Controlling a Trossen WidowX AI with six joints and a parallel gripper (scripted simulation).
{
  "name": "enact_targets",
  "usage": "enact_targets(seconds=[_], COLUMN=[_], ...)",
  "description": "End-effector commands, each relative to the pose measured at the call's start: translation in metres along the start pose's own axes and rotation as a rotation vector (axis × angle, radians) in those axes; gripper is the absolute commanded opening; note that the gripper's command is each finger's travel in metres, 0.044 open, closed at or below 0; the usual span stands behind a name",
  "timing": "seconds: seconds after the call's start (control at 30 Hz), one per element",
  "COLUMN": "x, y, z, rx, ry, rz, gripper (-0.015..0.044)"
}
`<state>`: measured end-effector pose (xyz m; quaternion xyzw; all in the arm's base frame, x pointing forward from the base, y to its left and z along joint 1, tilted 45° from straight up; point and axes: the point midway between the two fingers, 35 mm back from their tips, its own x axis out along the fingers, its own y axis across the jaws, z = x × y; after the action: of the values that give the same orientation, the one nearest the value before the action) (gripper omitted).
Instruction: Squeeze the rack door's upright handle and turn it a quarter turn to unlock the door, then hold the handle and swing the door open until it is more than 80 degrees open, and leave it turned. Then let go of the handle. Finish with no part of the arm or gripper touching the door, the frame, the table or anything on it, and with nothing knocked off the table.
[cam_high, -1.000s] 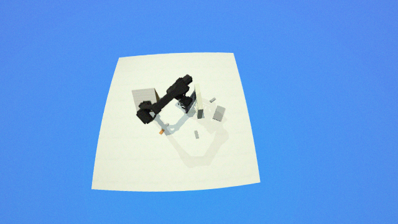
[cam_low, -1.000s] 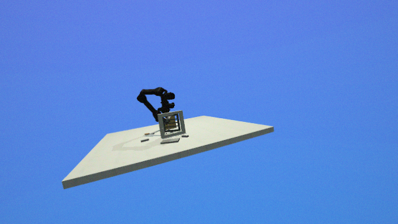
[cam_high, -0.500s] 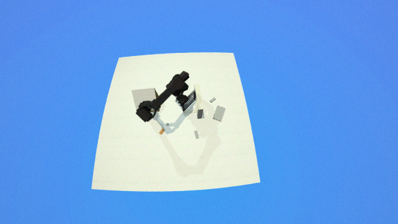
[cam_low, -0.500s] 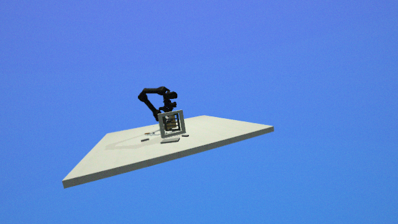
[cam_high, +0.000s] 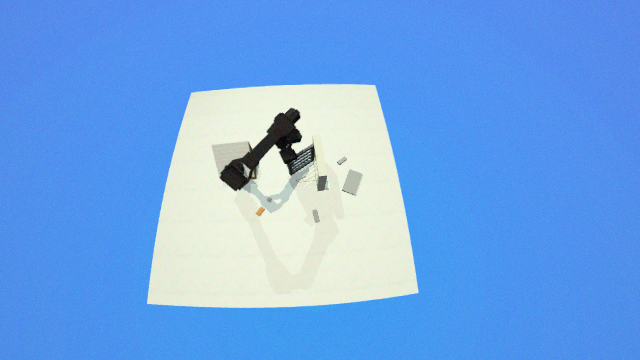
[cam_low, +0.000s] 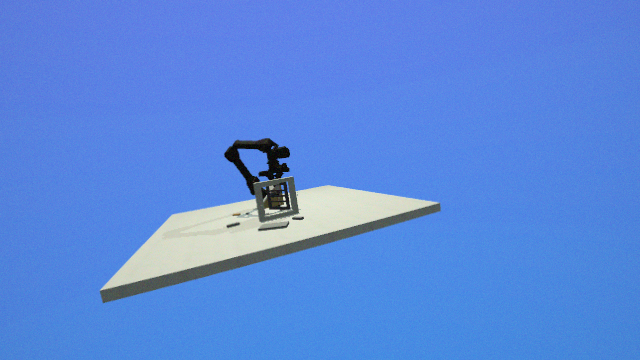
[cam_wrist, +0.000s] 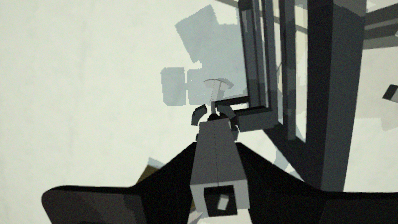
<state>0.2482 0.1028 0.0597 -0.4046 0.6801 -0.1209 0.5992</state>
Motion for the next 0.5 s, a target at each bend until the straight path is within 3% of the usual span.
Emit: enact_targets(seconds=[0.0,0.47], x=[0.001,0.001], y=[0.009,0.037], z=[0.003,0.014], rx=[0.087,0.309], ry=[0.003,0.002], rz=[0.000,0.001], gripper=[0.0020,0.0020])
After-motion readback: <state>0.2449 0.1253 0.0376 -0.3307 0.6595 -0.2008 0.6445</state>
